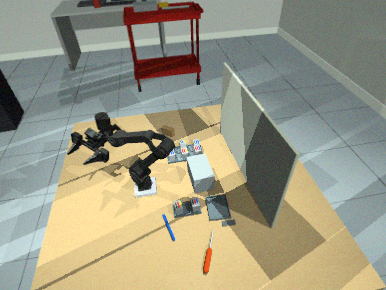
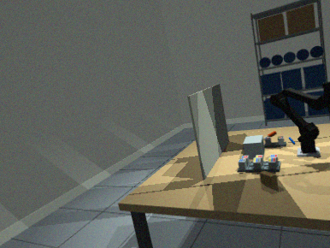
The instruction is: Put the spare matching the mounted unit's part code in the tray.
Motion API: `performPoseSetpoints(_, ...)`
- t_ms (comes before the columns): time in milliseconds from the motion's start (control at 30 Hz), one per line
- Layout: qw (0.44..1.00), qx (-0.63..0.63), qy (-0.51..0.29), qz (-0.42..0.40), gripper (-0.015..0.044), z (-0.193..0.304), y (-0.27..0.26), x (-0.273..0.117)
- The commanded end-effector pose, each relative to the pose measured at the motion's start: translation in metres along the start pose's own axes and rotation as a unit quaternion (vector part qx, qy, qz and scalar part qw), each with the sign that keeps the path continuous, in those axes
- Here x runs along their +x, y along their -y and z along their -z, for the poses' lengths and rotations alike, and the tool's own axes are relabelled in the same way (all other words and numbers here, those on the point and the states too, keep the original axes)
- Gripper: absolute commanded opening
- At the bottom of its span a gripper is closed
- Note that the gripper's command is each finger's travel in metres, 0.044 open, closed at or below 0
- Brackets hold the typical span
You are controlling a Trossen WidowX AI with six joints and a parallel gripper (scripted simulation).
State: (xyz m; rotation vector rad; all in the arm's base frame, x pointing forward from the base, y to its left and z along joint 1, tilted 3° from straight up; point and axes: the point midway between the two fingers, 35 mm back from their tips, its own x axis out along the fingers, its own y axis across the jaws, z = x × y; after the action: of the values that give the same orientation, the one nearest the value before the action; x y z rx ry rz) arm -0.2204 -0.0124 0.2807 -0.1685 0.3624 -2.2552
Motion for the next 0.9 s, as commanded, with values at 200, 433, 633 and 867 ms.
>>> performPoseSetpoints(200, 1.0, 0.001, -0.001, 0.003, 0.044, 0.0, 0.001, -0.001)
performPoseSetpoints(433, 0.986, 0.033, -0.046, 0.154, 0.044, 0.005, 0.063, -0.042)
performPoseSetpoints(633, 0.934, 0.097, -0.093, 0.33, 0.044, 0.012, 0.119, -0.118)
performPoseSetpoints(867, 0.823, 0.182, -0.128, 0.522, 0.044, 0.018, 0.143, -0.228)
